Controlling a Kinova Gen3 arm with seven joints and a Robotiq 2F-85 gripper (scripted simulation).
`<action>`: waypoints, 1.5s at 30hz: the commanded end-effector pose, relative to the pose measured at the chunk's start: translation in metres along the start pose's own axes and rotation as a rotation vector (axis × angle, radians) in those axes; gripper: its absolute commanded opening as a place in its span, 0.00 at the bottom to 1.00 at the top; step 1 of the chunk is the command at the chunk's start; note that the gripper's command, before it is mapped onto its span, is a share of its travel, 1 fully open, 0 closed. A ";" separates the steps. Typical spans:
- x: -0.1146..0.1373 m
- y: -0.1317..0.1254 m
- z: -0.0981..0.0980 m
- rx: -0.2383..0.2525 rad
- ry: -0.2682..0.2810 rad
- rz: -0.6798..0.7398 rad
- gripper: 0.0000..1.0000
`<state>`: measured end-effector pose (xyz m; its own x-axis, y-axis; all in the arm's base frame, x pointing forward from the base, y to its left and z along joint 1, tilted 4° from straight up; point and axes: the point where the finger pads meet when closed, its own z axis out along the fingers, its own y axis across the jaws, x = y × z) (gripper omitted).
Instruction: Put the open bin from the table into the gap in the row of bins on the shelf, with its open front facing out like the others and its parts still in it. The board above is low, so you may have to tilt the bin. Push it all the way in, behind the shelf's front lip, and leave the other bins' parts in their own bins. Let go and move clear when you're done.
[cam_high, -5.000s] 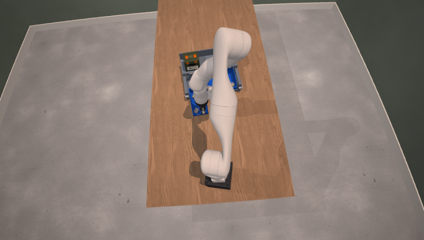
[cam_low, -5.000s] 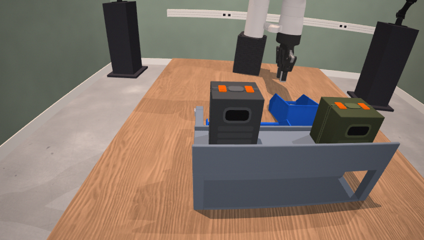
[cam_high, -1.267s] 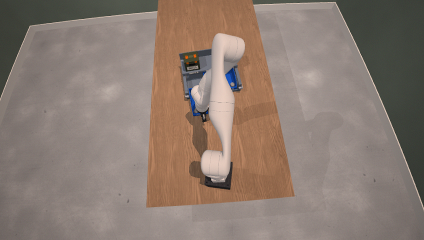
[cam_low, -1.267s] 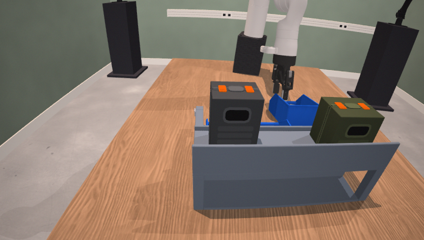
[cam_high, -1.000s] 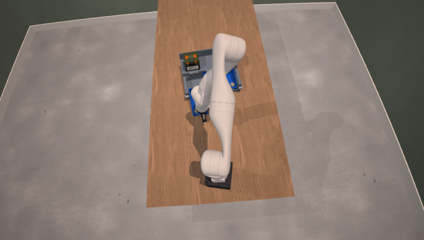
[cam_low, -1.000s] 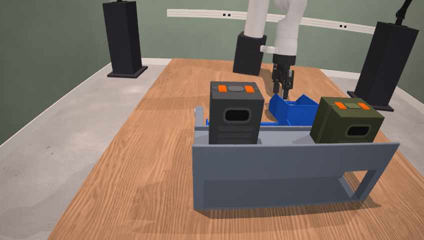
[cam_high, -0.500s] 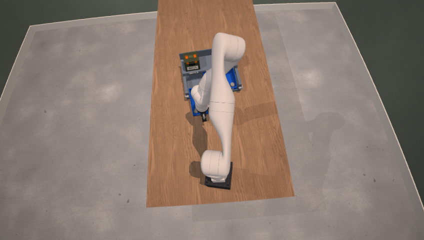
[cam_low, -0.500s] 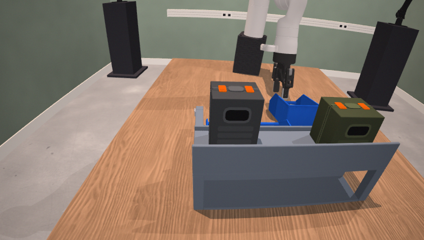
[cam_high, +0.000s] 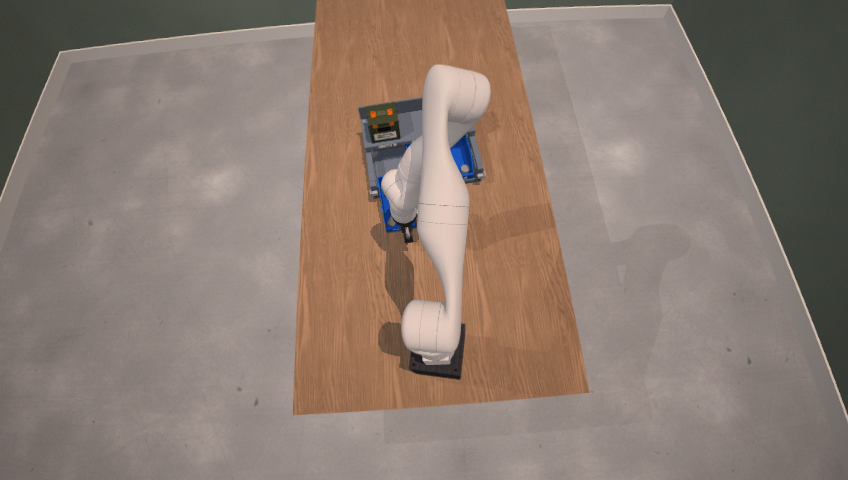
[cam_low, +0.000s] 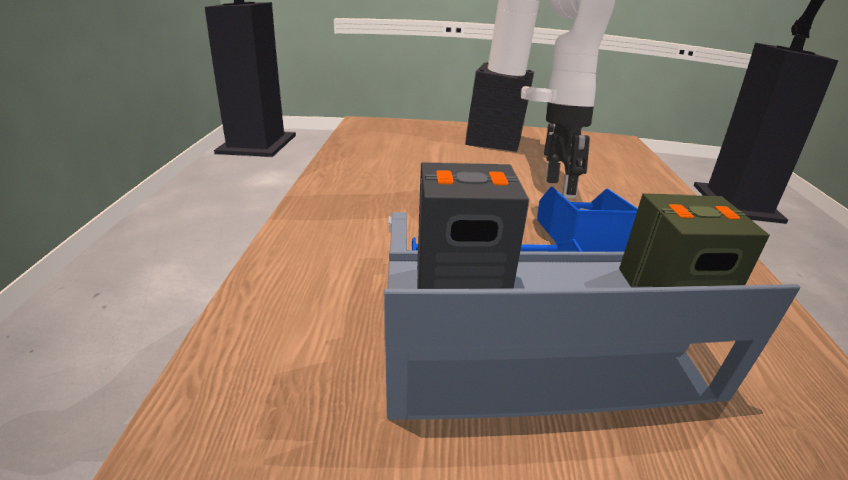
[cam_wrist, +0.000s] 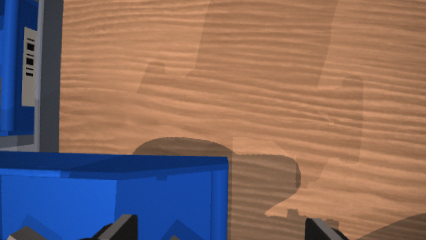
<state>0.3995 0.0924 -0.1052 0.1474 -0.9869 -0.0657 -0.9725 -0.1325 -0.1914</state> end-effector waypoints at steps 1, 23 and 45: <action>0.000 -0.001 -0.001 0.002 0.000 0.000 1.00; 0.000 -0.001 0.009 0.002 0.000 0.000 1.00; 0.000 -0.002 0.023 0.002 0.000 0.000 1.00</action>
<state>0.4044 0.0948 -0.1269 0.1474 -0.9869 -0.0658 -0.9726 -0.1326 -0.1912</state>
